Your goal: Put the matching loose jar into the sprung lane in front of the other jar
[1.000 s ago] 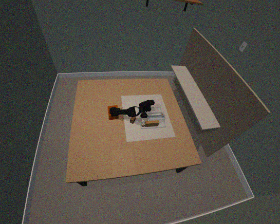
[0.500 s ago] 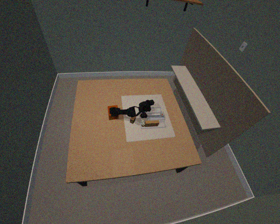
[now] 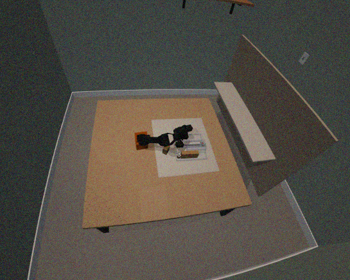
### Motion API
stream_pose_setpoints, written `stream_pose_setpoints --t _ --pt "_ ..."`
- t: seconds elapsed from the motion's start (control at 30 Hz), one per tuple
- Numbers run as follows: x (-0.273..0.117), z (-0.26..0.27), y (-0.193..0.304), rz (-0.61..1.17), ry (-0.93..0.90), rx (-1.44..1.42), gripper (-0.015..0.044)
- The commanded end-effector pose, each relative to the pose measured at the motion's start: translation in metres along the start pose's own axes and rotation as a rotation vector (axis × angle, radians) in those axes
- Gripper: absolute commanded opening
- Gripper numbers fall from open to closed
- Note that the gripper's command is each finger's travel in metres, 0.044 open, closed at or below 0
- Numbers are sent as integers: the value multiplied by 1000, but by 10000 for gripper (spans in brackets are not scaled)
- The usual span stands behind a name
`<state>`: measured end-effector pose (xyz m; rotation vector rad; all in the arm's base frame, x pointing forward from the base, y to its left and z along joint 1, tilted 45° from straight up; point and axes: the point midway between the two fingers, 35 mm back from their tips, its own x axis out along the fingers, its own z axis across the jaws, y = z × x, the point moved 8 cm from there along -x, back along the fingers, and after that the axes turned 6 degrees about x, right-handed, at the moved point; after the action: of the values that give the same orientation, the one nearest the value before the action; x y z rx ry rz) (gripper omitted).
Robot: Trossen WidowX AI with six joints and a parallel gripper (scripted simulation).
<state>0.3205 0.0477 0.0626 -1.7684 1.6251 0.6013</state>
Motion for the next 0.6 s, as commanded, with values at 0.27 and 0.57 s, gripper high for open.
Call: stream_pose_setpoints --t 0.27,0.57 --pt "0 -2 1 -10 10 15 0" --pt "0 1 3 -10 10 15 0"
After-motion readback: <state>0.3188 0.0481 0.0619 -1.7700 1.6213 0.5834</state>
